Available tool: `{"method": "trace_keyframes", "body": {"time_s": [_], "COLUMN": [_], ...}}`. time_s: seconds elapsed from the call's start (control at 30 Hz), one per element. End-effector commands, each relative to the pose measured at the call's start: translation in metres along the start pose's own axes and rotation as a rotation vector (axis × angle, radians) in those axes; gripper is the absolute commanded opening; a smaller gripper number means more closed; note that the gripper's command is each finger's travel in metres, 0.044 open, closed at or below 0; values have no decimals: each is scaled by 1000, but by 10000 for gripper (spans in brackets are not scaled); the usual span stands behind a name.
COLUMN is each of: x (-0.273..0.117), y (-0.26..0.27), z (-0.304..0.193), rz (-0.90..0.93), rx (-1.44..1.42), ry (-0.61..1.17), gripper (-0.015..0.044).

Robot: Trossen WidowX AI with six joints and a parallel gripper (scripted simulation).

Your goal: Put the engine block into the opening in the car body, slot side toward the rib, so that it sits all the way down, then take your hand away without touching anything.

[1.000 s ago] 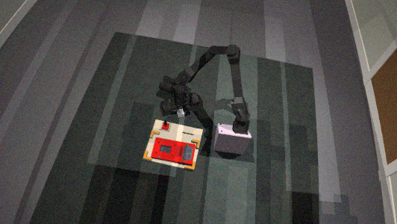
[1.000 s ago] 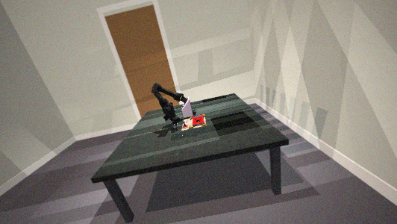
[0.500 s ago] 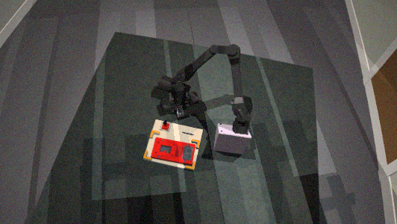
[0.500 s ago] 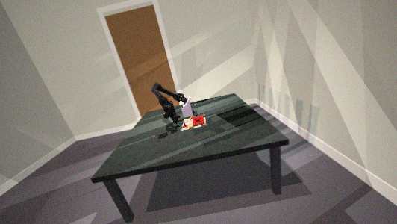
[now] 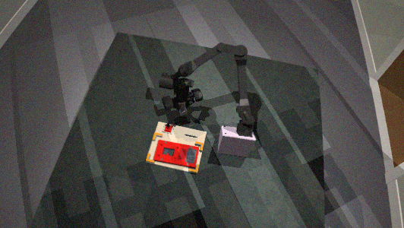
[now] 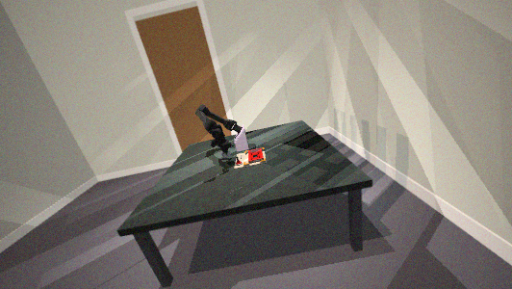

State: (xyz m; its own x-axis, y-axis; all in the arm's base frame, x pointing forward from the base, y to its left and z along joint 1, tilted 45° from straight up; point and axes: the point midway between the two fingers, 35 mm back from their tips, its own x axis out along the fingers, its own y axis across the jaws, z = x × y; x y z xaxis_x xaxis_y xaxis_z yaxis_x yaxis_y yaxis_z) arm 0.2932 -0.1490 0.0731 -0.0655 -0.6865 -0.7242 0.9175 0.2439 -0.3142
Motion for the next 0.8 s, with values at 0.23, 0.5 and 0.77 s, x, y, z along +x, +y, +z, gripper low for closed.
{"method": "trace_keyframes", "body": {"time_s": [0.23, 0.5, 0.77], "x": [-36, -59, -56], "y": [-2, -7, 3], "z": [0, -3, -10], "rz": [1, -1, 2], "rx": [11, 11, -39], "ry": [-11, -16, -13], "gripper": [0, 0, 0]}}
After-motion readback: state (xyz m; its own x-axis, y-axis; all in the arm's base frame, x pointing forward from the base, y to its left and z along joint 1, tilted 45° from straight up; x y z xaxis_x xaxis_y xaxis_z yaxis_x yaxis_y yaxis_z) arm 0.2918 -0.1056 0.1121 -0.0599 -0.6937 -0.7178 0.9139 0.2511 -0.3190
